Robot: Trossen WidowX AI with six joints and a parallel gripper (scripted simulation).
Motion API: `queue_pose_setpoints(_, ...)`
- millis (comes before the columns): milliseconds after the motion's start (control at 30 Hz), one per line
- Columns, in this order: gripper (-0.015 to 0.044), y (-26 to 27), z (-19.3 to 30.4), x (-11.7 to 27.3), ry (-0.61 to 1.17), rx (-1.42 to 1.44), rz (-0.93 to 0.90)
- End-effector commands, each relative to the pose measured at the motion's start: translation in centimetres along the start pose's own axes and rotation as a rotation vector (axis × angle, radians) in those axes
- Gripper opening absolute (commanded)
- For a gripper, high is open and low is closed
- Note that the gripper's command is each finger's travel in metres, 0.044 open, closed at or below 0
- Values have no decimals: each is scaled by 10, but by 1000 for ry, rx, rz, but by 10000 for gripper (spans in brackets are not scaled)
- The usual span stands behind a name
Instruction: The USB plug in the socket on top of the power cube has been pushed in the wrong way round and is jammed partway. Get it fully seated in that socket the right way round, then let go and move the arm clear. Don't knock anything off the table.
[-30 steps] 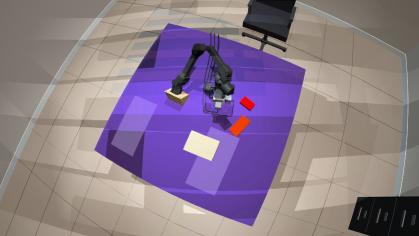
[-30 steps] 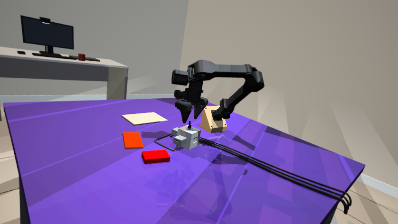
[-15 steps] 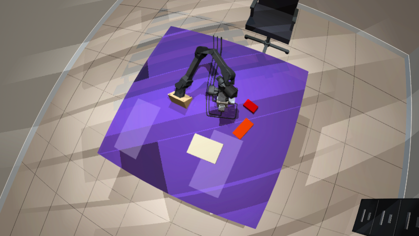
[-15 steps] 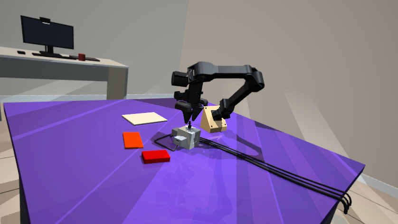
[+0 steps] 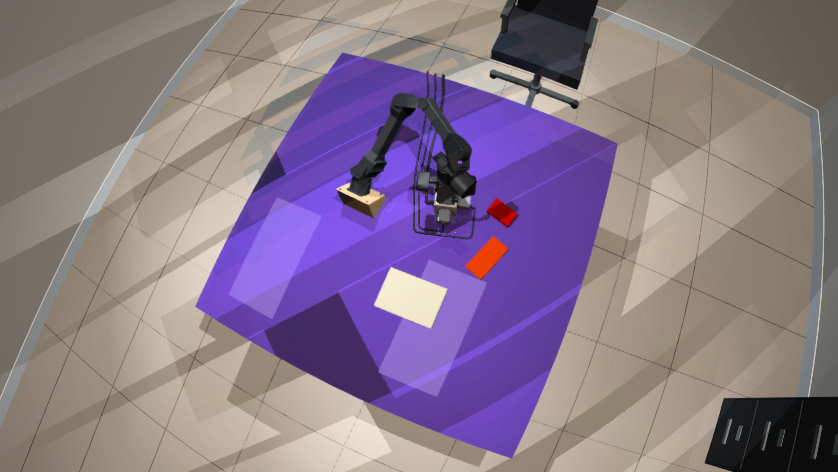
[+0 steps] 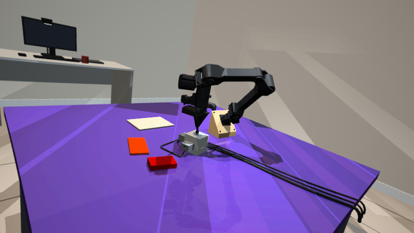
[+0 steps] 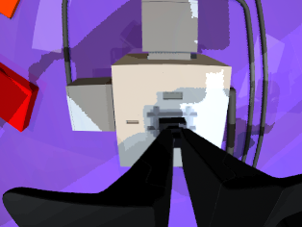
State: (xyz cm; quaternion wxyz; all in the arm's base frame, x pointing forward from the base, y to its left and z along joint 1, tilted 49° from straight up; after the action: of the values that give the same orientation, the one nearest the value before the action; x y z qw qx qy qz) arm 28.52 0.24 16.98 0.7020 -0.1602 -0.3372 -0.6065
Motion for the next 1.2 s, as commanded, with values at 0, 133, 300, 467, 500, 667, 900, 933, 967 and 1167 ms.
queue_pose_setpoints(0,0,0,0,0,0,1,0)
queue_pose_setpoints(133,0,0,0,0,0,1,0)
queue_pose_setpoints(300,0,0,0,0,0,1,0)
queue_pose_setpoints(467,0,0,0,2,0,0,0)
queue_pose_setpoints(500,0,0,0,3,0,0,0)
queue_pose_setpoints(667,0,0,0,6,0,0,0)
queue_pose_setpoints(900,0,0,0,11,0,0,0)
queue_pose_setpoints(933,0,0,0,12,0,0,0)
queue_pose_setpoints(967,0,0,0,12,0,0,0)
queue_pose_setpoints(1167,0,0,0,16,-1,0,0)
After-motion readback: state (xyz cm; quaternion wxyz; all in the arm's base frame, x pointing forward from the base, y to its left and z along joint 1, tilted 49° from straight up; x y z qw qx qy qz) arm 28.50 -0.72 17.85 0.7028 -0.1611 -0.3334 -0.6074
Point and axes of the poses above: the point midway between the two fingers, 35 mm back from their tips, its own x axis back along the fingers, its own y axis across the jaws, z = x × y, the point moved 6 cm from there along x, back along the fingers, and after that the axes turned 8 degrees about -x, right-handed, at the moved point
